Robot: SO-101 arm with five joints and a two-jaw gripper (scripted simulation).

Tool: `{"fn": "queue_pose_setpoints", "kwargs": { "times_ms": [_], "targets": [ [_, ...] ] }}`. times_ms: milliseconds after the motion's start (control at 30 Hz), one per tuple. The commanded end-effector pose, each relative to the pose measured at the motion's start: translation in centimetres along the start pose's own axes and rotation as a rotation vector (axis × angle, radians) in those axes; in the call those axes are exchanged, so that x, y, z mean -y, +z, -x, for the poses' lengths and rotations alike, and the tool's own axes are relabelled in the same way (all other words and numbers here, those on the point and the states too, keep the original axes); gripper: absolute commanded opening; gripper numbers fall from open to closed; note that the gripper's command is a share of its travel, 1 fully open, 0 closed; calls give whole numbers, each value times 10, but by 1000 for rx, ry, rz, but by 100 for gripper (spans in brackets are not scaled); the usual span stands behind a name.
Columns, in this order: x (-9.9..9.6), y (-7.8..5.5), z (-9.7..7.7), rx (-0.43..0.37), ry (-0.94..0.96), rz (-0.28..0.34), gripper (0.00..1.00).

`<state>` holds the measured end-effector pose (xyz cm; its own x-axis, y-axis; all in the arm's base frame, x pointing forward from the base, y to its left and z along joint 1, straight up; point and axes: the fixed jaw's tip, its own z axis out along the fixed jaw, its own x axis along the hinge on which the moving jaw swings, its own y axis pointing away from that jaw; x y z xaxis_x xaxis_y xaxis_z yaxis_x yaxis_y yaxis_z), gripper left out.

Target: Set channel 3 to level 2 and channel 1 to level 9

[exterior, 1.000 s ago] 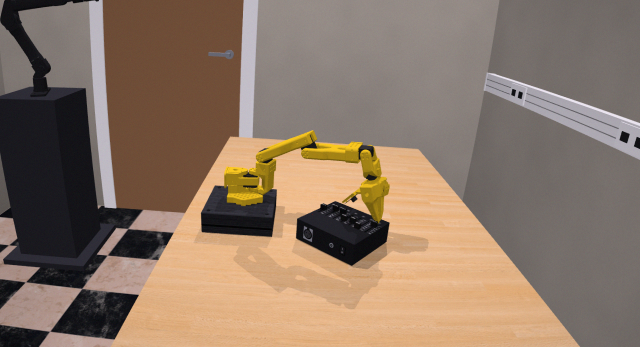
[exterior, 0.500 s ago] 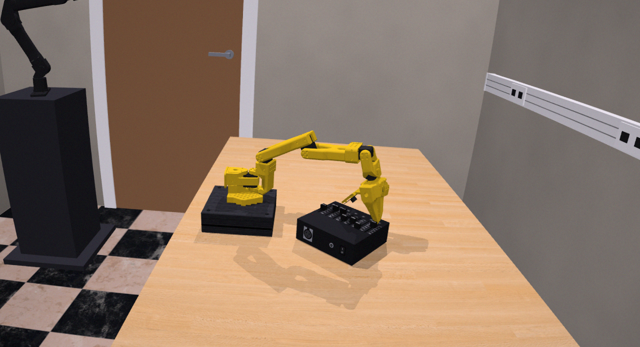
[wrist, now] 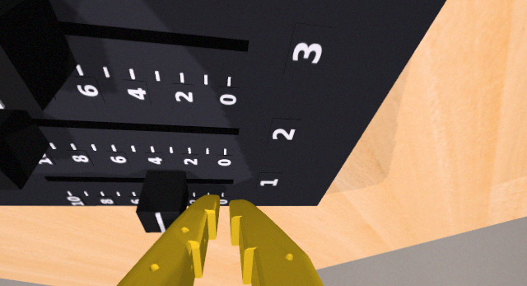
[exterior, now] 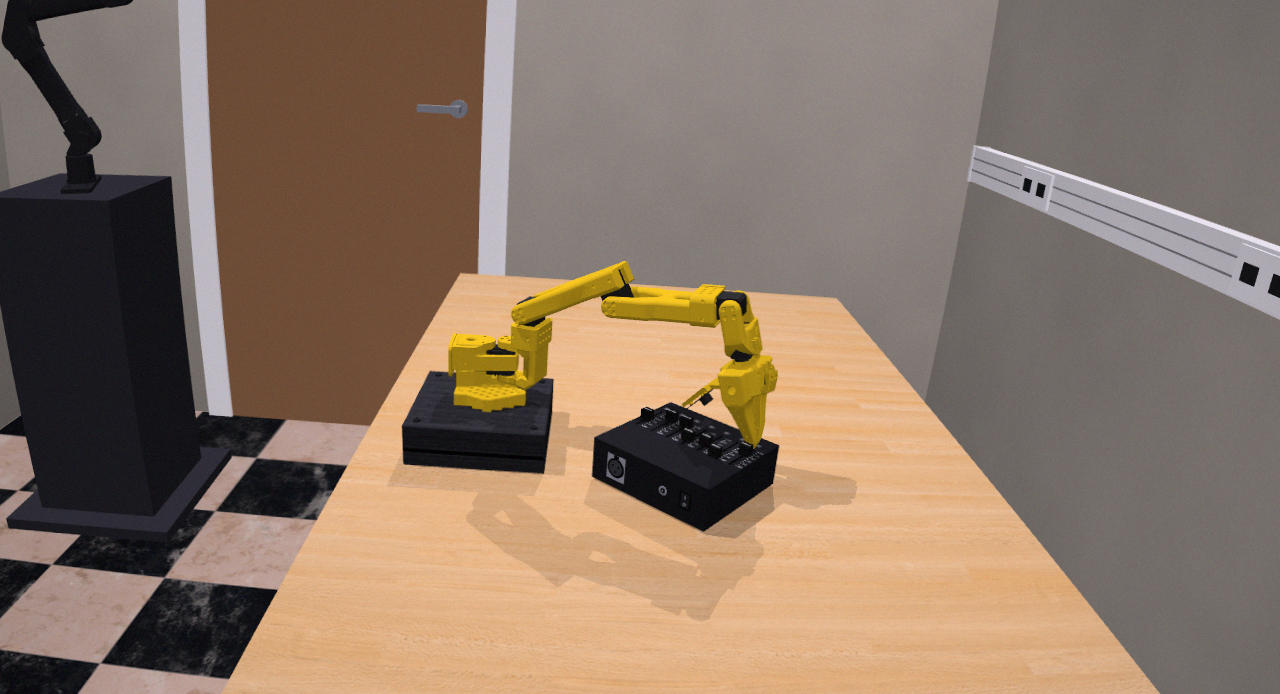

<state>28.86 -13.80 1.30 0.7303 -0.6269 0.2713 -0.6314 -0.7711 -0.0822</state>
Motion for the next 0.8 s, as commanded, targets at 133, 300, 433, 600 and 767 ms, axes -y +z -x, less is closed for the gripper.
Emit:
{"fn": "queue_pose_setpoints", "kwargs": {
  "times_ms": [133,300,433,600,767],
  "targets": [
    [-22,10,8,64,46,39,0],
    [-23,11,9,70,46,41,0],
    [-24,12,9,76,47,43,0],
    [-25,12,10,77,47,44,0],
    [-25,12,10,79,47,44,0]
  ]
}}
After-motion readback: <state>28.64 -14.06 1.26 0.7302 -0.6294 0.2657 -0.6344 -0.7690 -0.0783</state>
